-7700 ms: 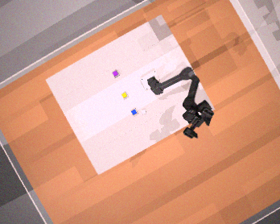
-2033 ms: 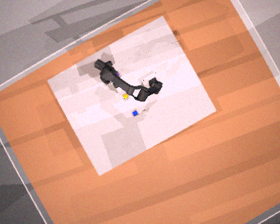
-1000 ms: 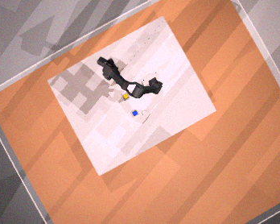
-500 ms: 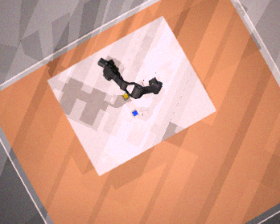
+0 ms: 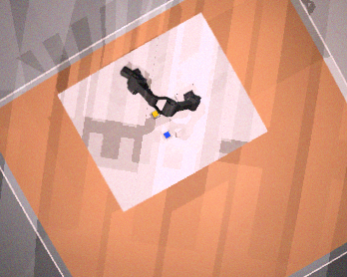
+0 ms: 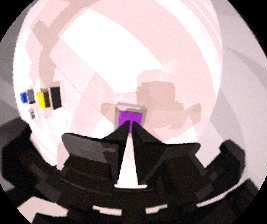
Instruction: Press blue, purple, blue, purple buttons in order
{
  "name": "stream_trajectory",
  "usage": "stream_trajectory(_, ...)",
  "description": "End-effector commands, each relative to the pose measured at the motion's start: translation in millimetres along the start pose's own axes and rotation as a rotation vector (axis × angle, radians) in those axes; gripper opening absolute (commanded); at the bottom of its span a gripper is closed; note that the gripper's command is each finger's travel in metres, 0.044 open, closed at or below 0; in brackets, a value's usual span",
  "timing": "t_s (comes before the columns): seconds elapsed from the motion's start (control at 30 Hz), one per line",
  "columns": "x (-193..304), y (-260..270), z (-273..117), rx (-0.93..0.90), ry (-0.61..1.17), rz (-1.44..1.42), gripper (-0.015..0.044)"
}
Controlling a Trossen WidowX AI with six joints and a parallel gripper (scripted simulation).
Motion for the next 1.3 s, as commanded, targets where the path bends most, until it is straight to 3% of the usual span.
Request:
stream_trajectory(0.0,1,1,2,-0.006,0.003,0.007,0.002)
stream_trajectory(0.13,1,0,-30,-0.004,0.003,0.007,0.002)
stream_trajectory(0.33,1,0,-35,-0.004,0.004,0.007,0.002)
stream_trajectory(0.5,1,0,-92,-0.003,0.004,0.008,0.002)
stream_trajectory(0.7,-1,5,-96,0.001,0.003,0.004,0.002)
stream_trajectory(1.03,-26,115,-113,0.043,-0.019,-0.051,0.002)
stream_trajectory(1.27,-17,229,-112,0.027,-0.017,-0.019,0.002)
Point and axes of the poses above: the point midway between the two fingers, 35 mm back from their tips, its own z axis out along the fingers, its own y axis across the jaws, x = y × z, the point moved 3 cm from there along -z, back along the fingers, and after that the axes turned 10 degrees about z, right-handed, at the moved point
